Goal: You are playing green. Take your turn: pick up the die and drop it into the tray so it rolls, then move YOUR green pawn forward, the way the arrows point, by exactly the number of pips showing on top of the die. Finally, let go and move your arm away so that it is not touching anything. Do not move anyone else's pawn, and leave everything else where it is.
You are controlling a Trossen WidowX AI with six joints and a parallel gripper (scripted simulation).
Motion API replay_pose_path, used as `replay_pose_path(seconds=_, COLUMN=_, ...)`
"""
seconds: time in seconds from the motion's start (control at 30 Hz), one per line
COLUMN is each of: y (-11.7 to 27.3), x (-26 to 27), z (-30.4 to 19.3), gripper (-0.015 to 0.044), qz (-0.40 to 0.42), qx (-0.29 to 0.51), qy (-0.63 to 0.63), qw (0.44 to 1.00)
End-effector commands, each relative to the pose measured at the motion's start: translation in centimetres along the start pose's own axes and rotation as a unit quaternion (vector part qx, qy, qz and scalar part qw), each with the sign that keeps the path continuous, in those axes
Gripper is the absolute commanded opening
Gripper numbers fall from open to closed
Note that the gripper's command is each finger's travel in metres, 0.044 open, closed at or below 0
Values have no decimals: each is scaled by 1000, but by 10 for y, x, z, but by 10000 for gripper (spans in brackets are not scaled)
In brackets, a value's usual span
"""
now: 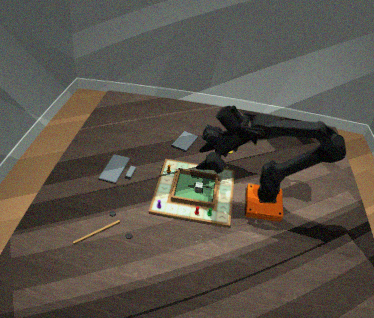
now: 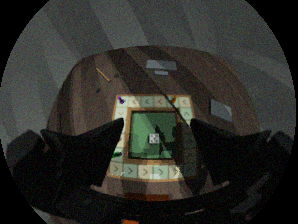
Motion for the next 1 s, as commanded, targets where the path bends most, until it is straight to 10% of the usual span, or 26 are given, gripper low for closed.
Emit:
replay_pose_path(seconds=0.0, y=-10, x=-3, z=12, gripper=440, qz=15, qx=71, qy=0, qw=997)
replay_pose_path(seconds=0.37, y=-66, x=-10, z=51, gripper=440, qz=71, qx=344, qy=5, qw=936)
replay_pose_path(seconds=0.5, y=-64, x=-10, z=49, gripper=440, qz=69, qx=328, qy=0, qw=942)
replay_pose_path(seconds=0.8, y=-56, x=72, z=27, gripper=204, qz=2, qx=359, qy=-187, qw=914)
replay_pose_path(seconds=0.97, y=-45, x=112, z=8, gripper=200, qz=-37, qx=369, qy=-288, qw=883)
Point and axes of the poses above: the point midway between the two fingers, 35 mm back from their tips, its own y axis back along the fingers, its own x axis across the jaws, z = x × y, the point moved 10 cm from there along y, back along the fingers, and after that the axes turned 12 degrees about y, right-handed, at the moved point
